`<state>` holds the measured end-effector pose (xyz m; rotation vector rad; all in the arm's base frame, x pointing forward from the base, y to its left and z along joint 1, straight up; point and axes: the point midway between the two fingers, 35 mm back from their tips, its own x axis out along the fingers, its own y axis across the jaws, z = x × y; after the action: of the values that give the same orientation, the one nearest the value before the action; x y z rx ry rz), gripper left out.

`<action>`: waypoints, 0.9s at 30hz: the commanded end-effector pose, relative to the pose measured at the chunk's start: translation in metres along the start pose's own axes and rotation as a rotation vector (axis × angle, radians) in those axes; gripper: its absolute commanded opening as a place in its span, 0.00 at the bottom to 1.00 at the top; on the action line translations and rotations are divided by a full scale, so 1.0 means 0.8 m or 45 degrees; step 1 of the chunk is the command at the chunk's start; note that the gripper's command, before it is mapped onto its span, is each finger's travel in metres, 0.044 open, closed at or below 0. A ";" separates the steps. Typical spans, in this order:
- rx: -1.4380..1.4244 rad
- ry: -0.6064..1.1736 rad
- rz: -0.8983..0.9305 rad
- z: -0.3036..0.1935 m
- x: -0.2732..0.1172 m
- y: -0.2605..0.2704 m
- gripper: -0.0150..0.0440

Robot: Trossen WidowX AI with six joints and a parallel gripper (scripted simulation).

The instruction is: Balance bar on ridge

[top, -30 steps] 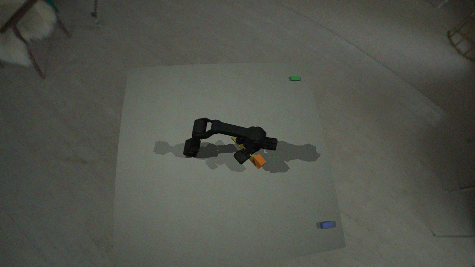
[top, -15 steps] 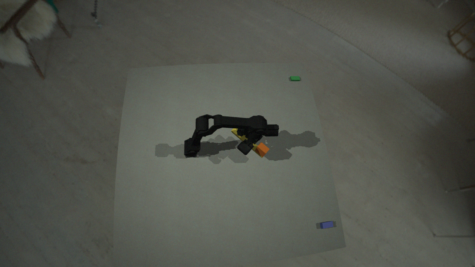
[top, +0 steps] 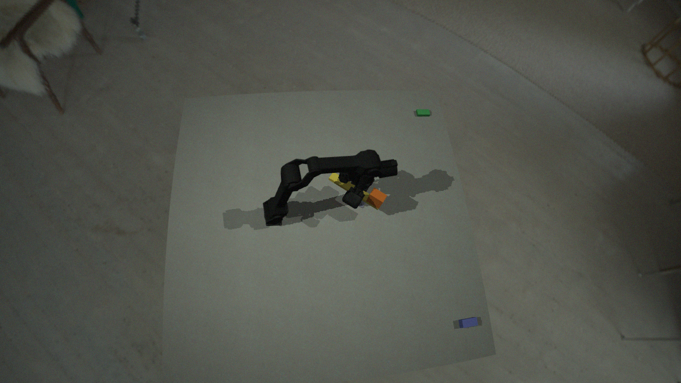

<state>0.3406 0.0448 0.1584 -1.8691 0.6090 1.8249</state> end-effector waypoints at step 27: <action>-0.088 0.003 -0.009 0.020 0.038 -0.023 0.25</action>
<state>0.3394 0.0689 0.1318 -1.9149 0.5492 1.8629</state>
